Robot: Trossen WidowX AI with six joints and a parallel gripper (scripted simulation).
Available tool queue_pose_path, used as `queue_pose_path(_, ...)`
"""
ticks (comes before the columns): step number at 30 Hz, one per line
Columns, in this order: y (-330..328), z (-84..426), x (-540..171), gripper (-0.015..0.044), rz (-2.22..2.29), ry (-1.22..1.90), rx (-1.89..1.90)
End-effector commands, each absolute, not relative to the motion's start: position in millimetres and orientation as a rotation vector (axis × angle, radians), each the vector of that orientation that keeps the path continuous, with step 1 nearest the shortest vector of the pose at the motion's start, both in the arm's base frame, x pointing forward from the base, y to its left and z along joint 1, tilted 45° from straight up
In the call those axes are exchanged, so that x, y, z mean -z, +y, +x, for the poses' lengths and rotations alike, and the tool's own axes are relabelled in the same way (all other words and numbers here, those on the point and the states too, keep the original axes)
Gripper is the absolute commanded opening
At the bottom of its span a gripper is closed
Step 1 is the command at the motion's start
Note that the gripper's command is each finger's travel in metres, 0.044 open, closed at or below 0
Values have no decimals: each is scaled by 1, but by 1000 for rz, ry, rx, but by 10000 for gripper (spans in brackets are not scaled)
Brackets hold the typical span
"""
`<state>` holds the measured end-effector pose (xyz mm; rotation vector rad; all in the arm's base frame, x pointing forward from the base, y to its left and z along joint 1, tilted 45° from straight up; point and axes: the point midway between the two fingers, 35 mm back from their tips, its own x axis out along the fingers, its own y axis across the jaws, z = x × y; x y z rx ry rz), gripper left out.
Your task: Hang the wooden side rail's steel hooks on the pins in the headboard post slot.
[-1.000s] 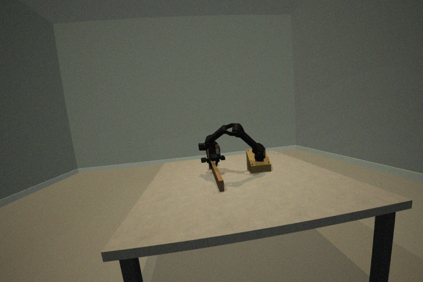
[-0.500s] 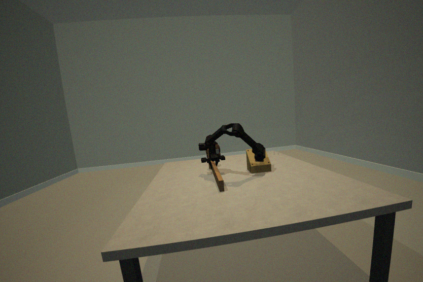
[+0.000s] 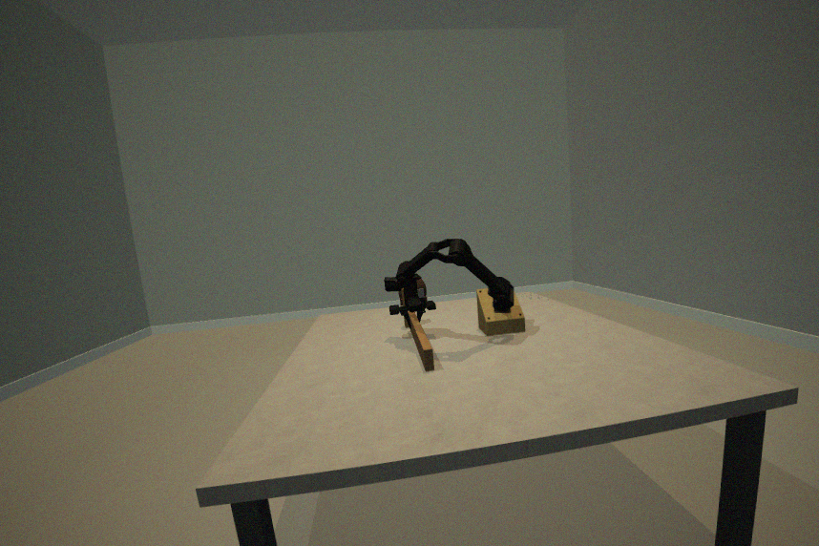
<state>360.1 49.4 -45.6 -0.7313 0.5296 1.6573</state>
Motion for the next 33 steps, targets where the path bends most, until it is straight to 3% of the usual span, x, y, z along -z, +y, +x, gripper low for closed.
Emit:
queue_pose_path(1,45,363,44,0,-741,526,-1648)
queue_pose_path(33,43,363,48,0,-741,526,-1648)
